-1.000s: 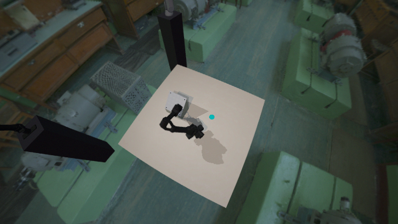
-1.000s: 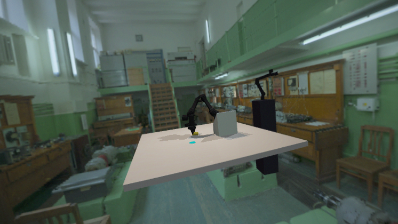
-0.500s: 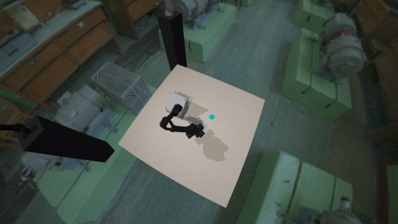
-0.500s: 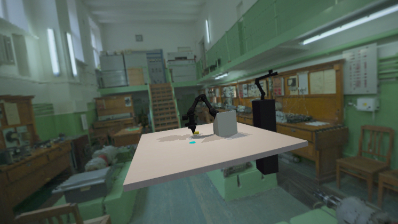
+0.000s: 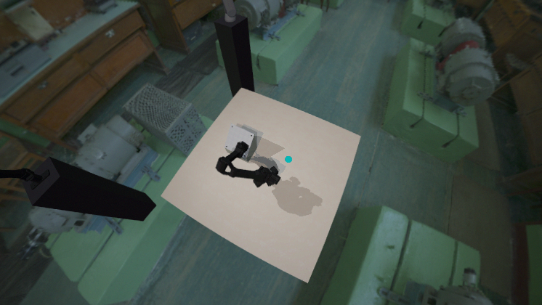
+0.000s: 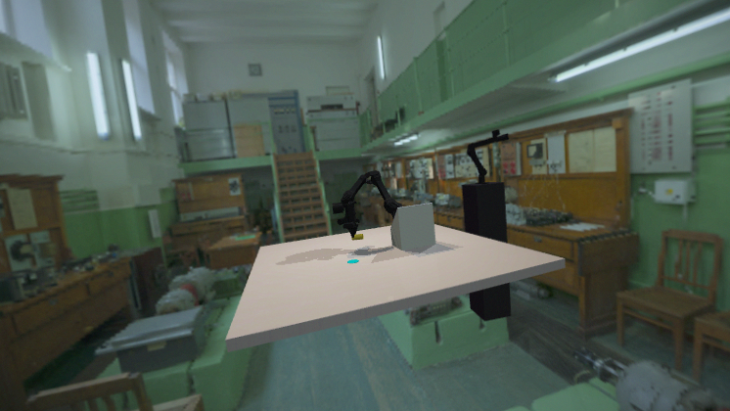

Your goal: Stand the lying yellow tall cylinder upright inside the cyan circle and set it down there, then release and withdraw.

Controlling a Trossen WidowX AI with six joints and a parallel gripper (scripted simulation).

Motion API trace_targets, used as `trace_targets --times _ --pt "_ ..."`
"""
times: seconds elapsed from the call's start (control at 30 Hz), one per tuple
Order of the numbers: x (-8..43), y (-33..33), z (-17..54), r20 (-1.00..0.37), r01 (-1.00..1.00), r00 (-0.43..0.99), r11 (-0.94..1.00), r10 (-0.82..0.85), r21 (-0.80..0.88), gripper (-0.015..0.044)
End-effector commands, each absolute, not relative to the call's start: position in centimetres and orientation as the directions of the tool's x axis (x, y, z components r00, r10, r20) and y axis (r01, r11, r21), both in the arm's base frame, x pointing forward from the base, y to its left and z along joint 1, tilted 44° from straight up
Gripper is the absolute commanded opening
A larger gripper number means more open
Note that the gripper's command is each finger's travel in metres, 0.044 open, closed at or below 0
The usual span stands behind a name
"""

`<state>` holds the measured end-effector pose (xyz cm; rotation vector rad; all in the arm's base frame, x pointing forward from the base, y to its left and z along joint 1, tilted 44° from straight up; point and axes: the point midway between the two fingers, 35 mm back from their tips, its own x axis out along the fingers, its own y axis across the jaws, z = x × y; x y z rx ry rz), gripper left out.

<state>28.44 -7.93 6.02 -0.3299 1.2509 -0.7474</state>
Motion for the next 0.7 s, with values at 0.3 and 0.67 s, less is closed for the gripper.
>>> trace_targets --times 0.3,0.67 --pt "28.0 -5.4 9.4 -0.726 0.339 0.135 0.72 -0.675 -0.606 0.0105" --pt "27.9 -4.0 10.2 -0.726 0.296 0.137 0.727 -0.674 -0.62 0.0105"
